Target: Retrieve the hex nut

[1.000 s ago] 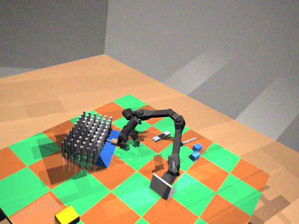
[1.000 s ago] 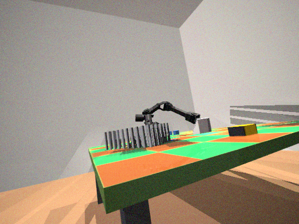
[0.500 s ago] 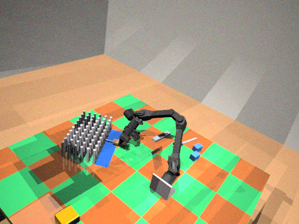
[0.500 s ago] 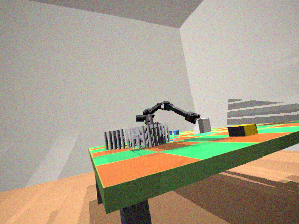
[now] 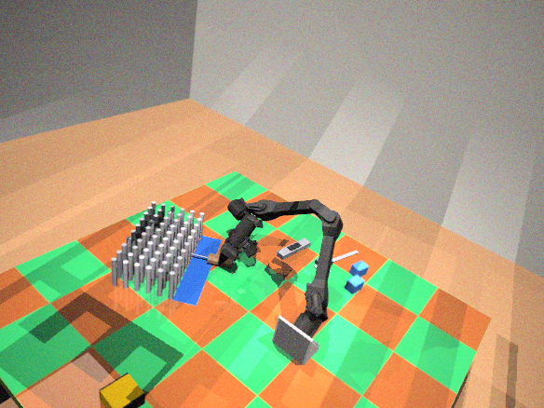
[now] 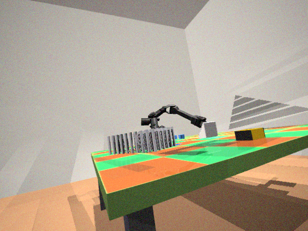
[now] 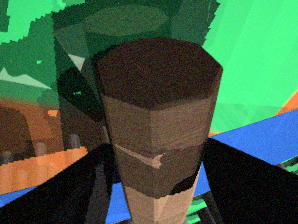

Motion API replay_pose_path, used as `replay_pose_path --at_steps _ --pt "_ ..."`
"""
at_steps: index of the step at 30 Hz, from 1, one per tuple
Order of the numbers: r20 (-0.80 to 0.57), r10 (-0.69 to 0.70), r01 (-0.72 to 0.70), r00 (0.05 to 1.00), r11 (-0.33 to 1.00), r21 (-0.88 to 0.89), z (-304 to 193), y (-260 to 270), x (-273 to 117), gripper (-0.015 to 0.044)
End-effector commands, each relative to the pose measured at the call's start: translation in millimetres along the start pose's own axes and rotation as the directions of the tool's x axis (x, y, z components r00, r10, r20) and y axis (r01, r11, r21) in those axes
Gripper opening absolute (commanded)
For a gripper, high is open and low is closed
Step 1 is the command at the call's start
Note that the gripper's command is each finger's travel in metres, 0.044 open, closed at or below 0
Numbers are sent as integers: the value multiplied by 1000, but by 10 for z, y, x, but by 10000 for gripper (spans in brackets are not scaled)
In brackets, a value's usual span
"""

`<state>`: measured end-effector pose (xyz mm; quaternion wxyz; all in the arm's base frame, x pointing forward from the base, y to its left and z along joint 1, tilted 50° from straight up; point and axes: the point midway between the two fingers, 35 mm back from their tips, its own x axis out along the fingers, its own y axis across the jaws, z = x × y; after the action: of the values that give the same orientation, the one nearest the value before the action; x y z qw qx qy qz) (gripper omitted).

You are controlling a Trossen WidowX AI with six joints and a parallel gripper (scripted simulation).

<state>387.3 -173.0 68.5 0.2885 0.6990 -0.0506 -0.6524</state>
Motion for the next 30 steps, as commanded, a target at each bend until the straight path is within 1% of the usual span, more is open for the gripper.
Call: replay_pose_path --at_steps 1,30 --pt "-2 -1 1 1000 1000 -2 27 -5 -16 0" --pt "-1 -1 1 1000 1000 -3 203 -5 -92 0"
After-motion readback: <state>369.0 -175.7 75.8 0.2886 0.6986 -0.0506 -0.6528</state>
